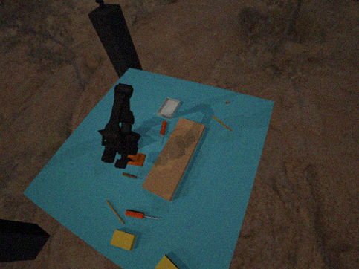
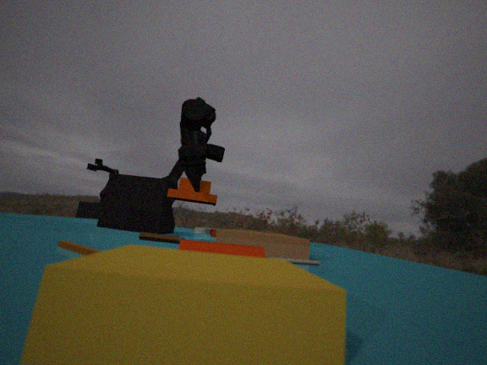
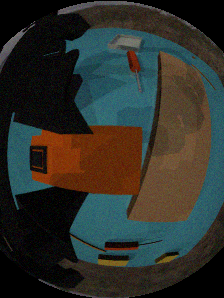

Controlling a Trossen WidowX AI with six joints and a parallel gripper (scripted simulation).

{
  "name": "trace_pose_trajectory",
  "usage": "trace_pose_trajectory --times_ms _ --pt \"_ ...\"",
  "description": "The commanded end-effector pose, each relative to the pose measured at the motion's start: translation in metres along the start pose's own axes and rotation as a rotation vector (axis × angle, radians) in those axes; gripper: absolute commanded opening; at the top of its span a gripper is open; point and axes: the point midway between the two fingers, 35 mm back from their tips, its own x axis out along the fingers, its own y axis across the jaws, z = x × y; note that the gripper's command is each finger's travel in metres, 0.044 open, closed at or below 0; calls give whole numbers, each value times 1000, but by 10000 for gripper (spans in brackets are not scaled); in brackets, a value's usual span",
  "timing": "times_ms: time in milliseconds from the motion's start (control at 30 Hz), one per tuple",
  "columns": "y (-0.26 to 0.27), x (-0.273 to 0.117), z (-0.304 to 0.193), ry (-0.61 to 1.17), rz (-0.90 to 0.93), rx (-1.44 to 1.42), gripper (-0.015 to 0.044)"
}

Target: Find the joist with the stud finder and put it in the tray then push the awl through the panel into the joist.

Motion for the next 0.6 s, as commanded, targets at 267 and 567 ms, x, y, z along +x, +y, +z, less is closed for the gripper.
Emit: trace_pose_trajectory --times_ms 267,567 --pt "-31 -5 37 1 -32 51 0" --pt "-51 -3 67 0 -48 94 0"
